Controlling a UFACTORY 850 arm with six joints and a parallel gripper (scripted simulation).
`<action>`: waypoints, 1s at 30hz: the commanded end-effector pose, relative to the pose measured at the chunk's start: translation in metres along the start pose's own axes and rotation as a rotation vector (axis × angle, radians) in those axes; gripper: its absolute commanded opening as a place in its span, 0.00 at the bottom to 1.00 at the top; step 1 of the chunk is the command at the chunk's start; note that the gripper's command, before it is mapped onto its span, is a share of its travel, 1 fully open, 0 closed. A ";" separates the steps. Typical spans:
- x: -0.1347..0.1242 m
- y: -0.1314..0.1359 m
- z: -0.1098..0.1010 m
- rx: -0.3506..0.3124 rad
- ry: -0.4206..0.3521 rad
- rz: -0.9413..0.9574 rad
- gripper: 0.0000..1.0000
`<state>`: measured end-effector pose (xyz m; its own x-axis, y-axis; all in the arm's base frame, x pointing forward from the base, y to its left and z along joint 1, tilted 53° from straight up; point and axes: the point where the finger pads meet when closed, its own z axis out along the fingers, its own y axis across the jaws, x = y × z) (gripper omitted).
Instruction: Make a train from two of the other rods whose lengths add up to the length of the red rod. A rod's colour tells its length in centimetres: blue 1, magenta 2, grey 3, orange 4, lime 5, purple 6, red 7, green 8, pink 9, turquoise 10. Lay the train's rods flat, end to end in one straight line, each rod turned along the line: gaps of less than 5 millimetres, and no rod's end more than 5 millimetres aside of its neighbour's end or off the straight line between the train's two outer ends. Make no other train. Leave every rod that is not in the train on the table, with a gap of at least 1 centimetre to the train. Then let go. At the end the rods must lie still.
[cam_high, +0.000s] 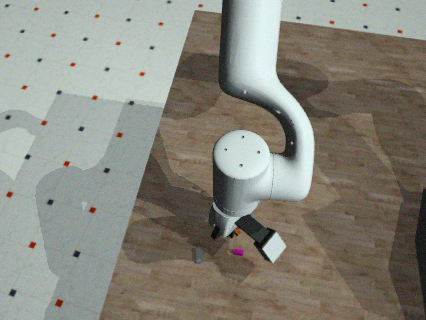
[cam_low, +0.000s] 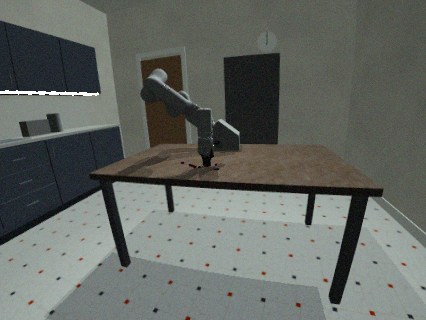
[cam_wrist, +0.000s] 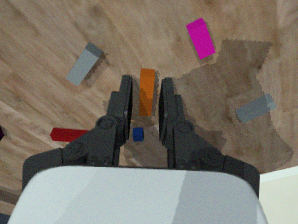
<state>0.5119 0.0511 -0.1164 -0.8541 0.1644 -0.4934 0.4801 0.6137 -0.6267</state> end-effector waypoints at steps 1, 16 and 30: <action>0.000 0.000 -0.001 -0.001 -0.001 0.000 0.24; 0.000 0.000 -0.001 -0.001 -0.001 0.000 0.24; 0.000 0.000 -0.001 -0.001 -0.001 0.000 0.04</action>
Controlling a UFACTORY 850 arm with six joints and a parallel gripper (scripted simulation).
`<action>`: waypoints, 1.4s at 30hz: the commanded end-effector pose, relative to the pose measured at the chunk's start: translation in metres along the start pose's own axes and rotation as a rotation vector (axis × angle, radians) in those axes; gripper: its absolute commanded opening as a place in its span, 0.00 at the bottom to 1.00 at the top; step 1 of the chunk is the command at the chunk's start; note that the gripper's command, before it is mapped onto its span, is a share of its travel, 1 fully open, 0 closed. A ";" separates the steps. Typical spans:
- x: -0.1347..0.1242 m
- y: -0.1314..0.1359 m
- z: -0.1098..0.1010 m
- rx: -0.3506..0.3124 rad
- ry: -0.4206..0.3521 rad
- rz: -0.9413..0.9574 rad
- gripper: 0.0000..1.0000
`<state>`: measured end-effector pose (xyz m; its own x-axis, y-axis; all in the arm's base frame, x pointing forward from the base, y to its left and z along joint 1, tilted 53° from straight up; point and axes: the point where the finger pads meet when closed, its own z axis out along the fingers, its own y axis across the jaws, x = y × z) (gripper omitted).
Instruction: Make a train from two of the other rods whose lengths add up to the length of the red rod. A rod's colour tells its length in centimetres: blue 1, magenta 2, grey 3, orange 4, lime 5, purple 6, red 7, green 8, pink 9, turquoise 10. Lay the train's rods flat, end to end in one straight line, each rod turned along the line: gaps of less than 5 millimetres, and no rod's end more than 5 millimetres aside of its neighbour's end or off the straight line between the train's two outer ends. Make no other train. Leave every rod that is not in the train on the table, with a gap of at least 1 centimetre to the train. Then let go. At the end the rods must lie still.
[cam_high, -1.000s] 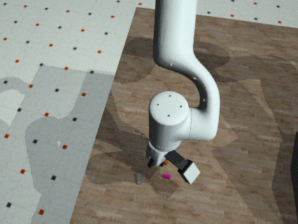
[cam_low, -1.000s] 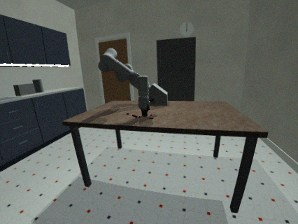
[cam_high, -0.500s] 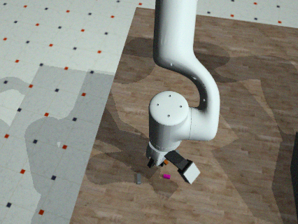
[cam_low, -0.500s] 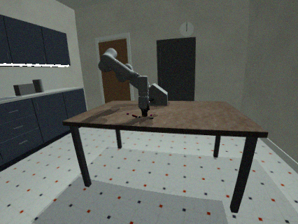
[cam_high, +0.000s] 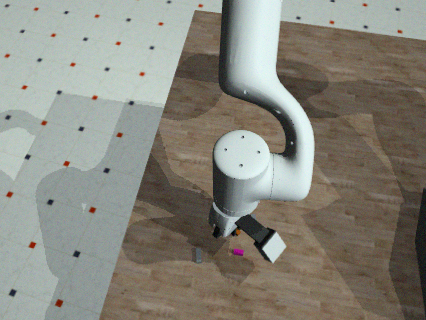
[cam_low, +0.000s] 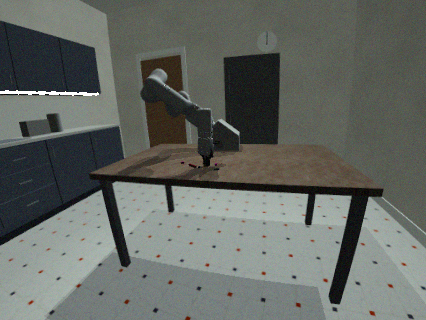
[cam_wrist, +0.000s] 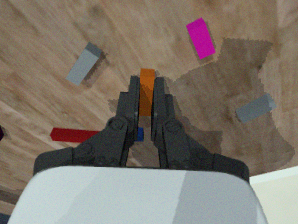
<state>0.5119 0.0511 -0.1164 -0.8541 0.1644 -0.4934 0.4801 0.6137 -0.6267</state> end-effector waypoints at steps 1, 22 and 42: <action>0.000 0.000 -0.001 -0.001 -0.001 0.000 0.04; 0.000 0.000 -0.001 -0.001 -0.001 0.000 0.04; 0.000 0.000 -0.073 -0.001 -0.001 0.000 0.04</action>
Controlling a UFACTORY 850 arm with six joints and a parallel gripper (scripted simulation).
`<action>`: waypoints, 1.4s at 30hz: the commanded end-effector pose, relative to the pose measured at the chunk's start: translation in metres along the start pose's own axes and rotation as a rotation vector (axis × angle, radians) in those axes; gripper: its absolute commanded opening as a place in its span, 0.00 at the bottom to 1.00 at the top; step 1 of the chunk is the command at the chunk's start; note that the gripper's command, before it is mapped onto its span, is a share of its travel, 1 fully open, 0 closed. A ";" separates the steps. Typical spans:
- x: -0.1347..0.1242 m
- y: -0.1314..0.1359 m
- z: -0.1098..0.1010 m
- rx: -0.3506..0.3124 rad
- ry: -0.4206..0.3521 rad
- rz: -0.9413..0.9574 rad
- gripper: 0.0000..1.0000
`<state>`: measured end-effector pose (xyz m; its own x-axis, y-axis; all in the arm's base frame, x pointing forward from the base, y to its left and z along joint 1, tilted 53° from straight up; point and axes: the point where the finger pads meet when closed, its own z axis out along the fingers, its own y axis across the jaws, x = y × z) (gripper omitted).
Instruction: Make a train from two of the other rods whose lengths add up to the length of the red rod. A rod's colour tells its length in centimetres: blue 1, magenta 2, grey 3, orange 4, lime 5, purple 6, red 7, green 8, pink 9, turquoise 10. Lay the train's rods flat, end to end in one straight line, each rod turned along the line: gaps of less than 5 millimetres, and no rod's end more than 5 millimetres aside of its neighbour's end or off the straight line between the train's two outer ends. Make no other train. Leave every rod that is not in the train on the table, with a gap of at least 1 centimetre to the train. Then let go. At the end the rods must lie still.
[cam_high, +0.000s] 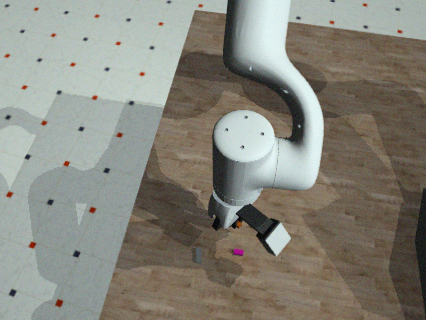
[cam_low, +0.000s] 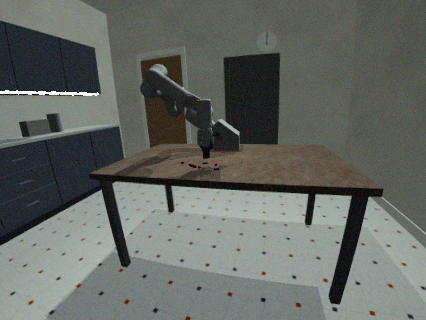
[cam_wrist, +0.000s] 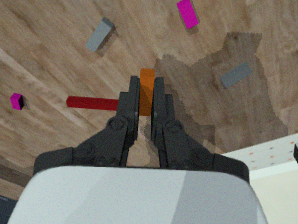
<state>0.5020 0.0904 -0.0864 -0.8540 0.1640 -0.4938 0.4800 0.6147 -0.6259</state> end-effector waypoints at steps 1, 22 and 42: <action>-0.001 0.000 -0.029 0.000 0.000 0.000 0.04; -0.004 0.006 -0.050 0.000 -0.001 0.062 0.04; -0.038 0.069 -0.051 0.000 0.001 0.731 0.04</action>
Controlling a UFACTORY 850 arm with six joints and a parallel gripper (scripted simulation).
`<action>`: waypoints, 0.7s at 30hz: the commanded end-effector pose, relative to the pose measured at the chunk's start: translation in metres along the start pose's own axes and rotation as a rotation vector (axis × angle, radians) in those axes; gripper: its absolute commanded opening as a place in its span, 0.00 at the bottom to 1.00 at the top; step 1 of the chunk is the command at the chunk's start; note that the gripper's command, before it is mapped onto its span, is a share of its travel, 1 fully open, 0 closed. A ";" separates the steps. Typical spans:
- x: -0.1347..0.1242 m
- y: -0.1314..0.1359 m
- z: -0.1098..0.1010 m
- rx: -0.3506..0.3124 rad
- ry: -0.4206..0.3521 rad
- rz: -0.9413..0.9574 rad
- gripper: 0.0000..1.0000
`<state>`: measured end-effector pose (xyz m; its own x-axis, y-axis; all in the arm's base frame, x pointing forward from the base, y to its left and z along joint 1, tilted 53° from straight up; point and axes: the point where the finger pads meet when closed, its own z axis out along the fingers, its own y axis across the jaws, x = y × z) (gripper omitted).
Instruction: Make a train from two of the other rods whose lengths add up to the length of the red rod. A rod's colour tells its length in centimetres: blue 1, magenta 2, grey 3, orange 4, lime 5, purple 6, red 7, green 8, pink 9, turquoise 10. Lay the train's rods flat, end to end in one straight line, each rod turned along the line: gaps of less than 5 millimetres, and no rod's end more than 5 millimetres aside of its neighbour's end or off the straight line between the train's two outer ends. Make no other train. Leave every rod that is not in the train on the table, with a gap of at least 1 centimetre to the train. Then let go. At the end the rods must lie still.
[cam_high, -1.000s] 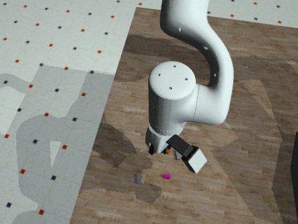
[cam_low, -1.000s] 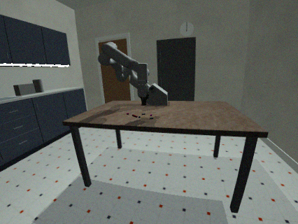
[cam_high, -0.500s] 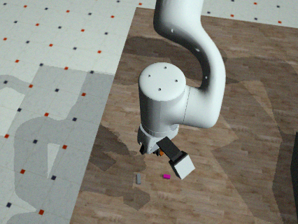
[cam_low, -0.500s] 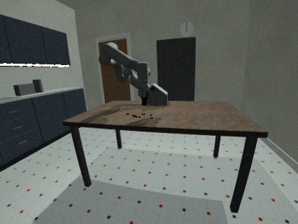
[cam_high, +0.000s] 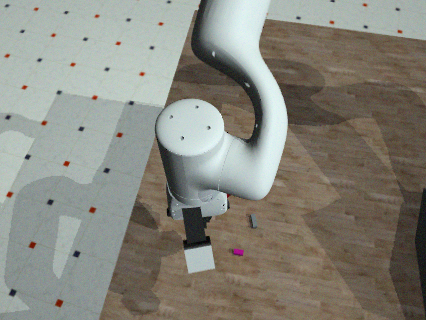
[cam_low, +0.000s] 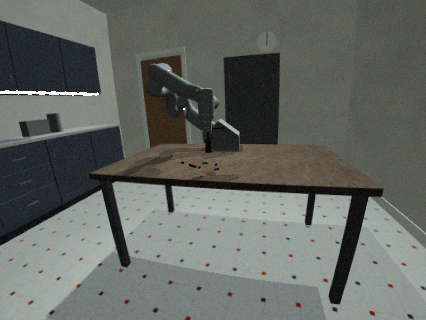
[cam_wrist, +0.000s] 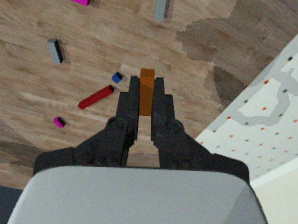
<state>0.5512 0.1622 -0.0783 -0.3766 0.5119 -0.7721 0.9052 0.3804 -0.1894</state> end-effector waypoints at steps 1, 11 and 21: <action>0.001 0.007 -0.001 -0.002 -0.004 0.065 0.04; 0.001 0.007 -0.001 -0.002 -0.004 0.065 0.04; 0.001 0.007 0.011 -0.003 -0.005 0.066 0.04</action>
<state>0.5577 0.1608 -0.0841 -0.3158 0.5320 -0.7856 0.9276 0.3473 -0.1376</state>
